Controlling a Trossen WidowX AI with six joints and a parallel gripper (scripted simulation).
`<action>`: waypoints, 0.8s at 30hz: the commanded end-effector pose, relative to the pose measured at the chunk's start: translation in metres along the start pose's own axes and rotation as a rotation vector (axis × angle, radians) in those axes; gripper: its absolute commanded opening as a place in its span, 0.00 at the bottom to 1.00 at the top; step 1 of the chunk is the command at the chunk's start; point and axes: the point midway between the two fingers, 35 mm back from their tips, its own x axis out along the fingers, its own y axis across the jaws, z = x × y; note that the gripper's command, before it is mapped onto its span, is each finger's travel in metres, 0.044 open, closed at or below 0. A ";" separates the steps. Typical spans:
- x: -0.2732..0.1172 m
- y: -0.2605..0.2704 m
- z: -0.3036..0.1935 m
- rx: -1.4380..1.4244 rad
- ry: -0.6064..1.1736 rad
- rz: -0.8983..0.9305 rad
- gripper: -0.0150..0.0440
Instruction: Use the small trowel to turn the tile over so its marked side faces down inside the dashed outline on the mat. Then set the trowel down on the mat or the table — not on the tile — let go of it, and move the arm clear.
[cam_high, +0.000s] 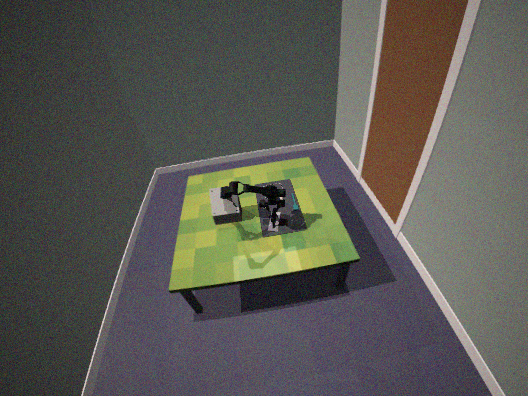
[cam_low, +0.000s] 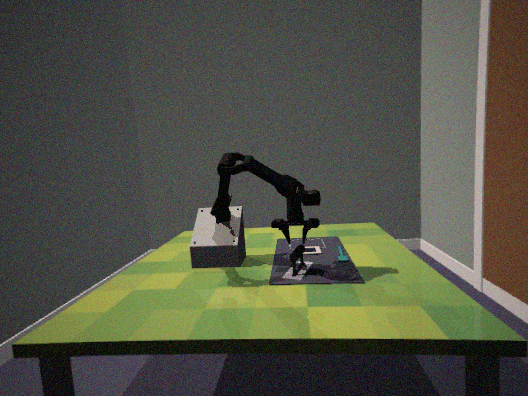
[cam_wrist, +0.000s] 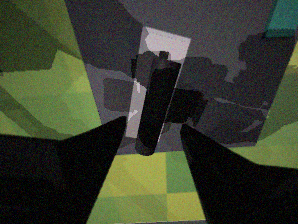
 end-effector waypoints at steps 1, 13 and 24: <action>-0.001 0.000 -0.002 0.025 0.004 0.005 0.71; 0.010 -0.003 -0.002 0.071 0.002 0.006 0.71; 0.027 -0.003 -0.002 0.071 0.003 0.006 0.71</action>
